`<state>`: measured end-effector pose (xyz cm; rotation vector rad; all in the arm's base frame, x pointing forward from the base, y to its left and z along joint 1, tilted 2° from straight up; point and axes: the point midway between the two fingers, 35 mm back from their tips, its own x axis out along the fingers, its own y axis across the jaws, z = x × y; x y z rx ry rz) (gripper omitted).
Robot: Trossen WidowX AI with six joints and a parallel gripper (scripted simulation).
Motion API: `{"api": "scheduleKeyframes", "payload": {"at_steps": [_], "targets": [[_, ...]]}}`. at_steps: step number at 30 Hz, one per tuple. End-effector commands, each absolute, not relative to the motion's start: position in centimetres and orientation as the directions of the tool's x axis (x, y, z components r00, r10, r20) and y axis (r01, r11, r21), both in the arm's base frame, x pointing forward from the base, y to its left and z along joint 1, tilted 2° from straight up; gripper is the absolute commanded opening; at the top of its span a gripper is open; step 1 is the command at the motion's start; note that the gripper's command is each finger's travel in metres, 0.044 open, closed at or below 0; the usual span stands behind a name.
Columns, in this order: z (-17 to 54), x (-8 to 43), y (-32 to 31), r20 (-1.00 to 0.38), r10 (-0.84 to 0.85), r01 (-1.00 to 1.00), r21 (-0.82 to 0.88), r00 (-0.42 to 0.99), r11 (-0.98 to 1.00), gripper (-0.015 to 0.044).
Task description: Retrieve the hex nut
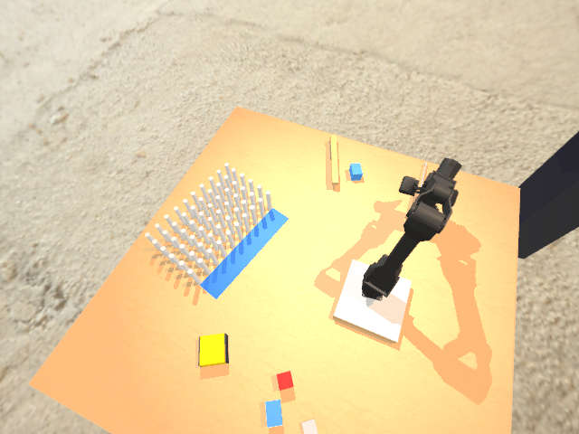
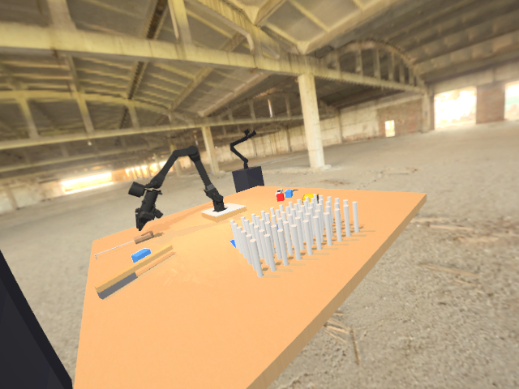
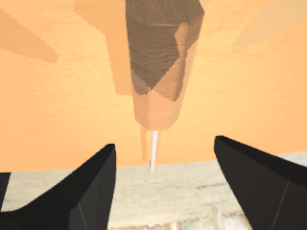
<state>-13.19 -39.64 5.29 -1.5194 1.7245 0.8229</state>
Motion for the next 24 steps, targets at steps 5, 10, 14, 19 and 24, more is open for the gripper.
{"api": "scheduleKeyframes", "payload": {"at_steps": [5, 10, 14, 19, 24], "targets": [[3.3, -13.2, -39.4, -0.836, -0.543, -0.993, 0.014, -0.077, 0.12, 0.028], [2.5, -13.2, -39.4, -0.836, -0.543, -0.993, 0.014, -0.077, 0.12, 0.028], [1.8, -13.2, -39.3, -0.836, -0.543, -0.993, 0.014, -0.077, 0.12, 0.028], [1.0, -13.2, -39.2, -0.836, -0.543, -0.993, 0.014, -0.077, 0.12, 0.028], [0.3, -13.2, -39.1, -0.836, -0.543, -0.993, 0.014, -0.077, 0.12, 0.028]]}}
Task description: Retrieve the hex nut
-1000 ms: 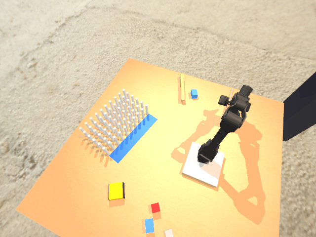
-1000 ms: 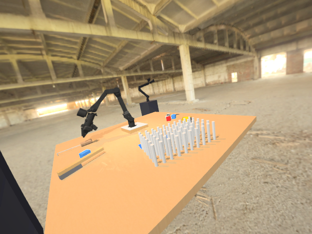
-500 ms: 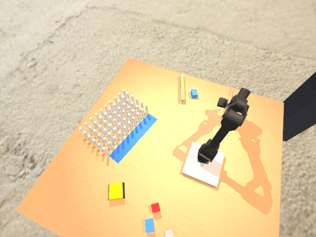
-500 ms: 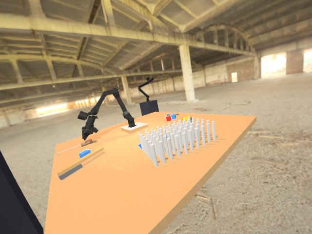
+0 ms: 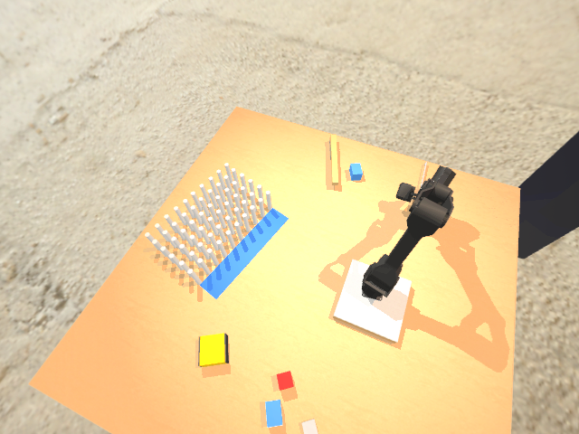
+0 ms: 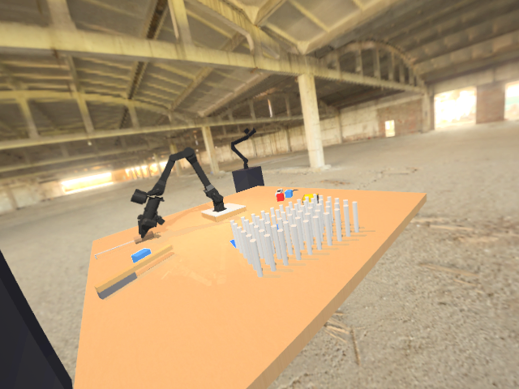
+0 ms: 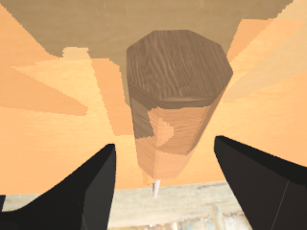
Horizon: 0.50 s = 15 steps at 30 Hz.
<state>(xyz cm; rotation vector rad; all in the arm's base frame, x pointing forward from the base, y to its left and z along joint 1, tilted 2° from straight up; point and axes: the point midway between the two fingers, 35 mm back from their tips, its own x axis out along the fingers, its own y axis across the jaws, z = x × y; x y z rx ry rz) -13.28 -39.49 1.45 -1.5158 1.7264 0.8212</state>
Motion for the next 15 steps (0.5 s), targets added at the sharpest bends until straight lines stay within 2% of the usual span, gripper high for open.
{"api": "scheduleKeyframes", "payload": {"at_steps": [1, 8, 12, 15], "targets": [[0.1, -13.18, -39.1, -0.836, -0.543, -0.993, 0.014, -0.077, 0.12, 0.028], [-0.27, -13.17, -39.03, -0.836, -0.543, -0.993, 0.014, -0.077, 0.121, 0.028], [-0.27, -13.17, -39.03, -0.836, -0.543, -0.993, 0.014, -0.077, 0.121, 0.0175], [-0.27, -13.17, -39.03, -0.836, -0.543, -0.993, 0.014, -0.077, 0.121, 0.0155]]}}
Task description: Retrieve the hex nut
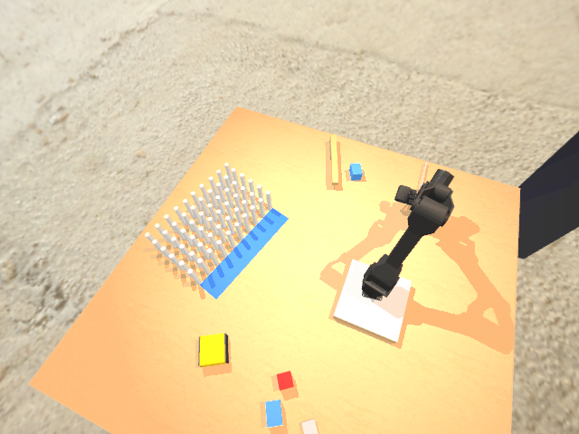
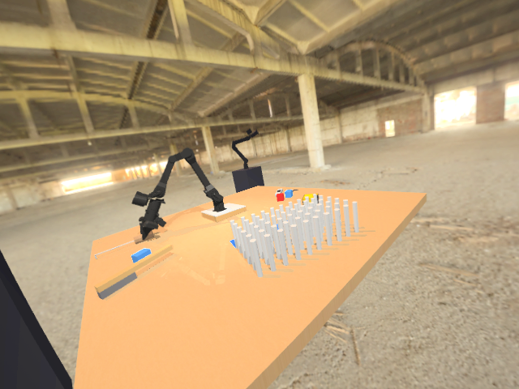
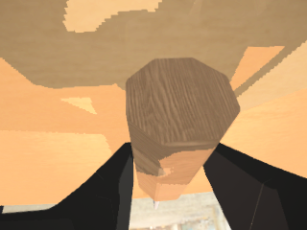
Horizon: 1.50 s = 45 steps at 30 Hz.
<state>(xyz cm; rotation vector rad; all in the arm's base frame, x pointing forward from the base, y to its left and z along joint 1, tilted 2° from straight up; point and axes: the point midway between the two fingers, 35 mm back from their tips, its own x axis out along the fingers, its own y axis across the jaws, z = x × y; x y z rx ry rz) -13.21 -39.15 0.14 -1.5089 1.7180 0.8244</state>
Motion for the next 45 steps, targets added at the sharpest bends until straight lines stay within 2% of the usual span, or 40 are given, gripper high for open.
{"api": "scheduleKeyframes", "payload": {"at_steps": [1, 4, 9, 31, 37, 45], "targets": [[-0.3, -13.2, -39.0, -0.836, -0.543, -0.993, 0.014, -0.077, 0.121, 0.0148], [-0.3, -13.2, -39.0, -0.836, -0.543, -0.993, 0.014, -0.077, 0.121, 0.0128], [1.9, -13.4, -39.7, -0.835, -0.544, -0.993, 0.014, -0.078, 0.121, 0.0], [16.7, -13.1, -39.6, -0.831, -0.55, -0.993, 0.015, -0.079, 0.12, 0.0], [17.2, -12.9, -39.5, -0.831, -0.55, -0.993, 0.018, -0.079, 0.115, 0.0], [17.3, -10.0, -39.8, -0.834, -0.549, -0.985, 0.132, -0.051, -0.109, 0.0]]}}
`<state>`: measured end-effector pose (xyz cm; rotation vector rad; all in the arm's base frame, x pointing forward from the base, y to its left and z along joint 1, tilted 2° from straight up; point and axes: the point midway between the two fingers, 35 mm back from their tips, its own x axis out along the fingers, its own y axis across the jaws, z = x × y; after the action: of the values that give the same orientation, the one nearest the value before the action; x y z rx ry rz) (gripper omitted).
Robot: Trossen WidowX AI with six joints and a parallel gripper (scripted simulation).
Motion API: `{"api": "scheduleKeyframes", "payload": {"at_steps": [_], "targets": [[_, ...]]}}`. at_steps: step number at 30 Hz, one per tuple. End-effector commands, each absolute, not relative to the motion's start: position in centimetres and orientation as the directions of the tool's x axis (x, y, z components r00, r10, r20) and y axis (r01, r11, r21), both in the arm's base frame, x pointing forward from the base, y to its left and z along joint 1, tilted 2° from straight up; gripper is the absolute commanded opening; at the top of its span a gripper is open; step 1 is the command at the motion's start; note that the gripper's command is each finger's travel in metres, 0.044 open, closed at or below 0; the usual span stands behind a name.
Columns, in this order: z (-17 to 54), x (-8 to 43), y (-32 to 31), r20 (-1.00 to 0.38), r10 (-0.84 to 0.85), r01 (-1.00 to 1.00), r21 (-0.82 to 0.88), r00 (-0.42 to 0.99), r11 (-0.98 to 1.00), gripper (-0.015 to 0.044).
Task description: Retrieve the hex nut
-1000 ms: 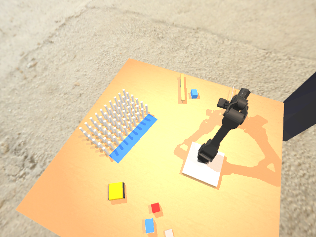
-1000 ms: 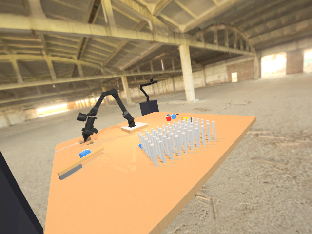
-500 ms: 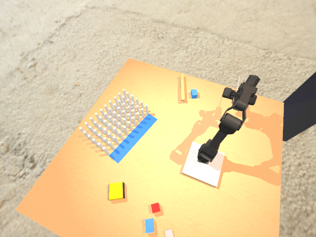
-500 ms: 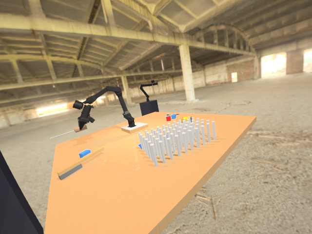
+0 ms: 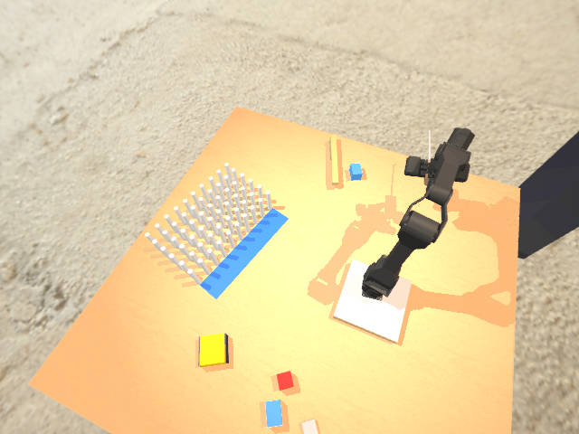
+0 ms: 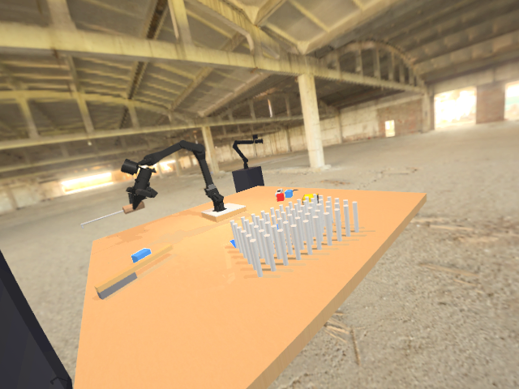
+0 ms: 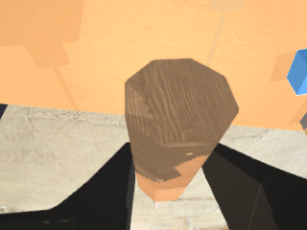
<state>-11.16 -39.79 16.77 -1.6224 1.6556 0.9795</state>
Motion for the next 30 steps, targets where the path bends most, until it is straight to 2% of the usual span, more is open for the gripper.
{"api": "scheduleKeyframes", "payload": {"at_steps": [1, 15, 30], "targets": [[17.3, -9.6, -39.8, -0.834, -0.549, -0.979, 0.147, -0.047, -0.14, 0.0], [17.6, -4.0, -39.8, -0.839, -0.544, -0.779, 0.339, 0.004, -0.528, 0.0], [17.9, 1.7, -38.9, -0.843, -0.536, -0.368, 0.481, 0.057, -0.796, 0.0]]}}
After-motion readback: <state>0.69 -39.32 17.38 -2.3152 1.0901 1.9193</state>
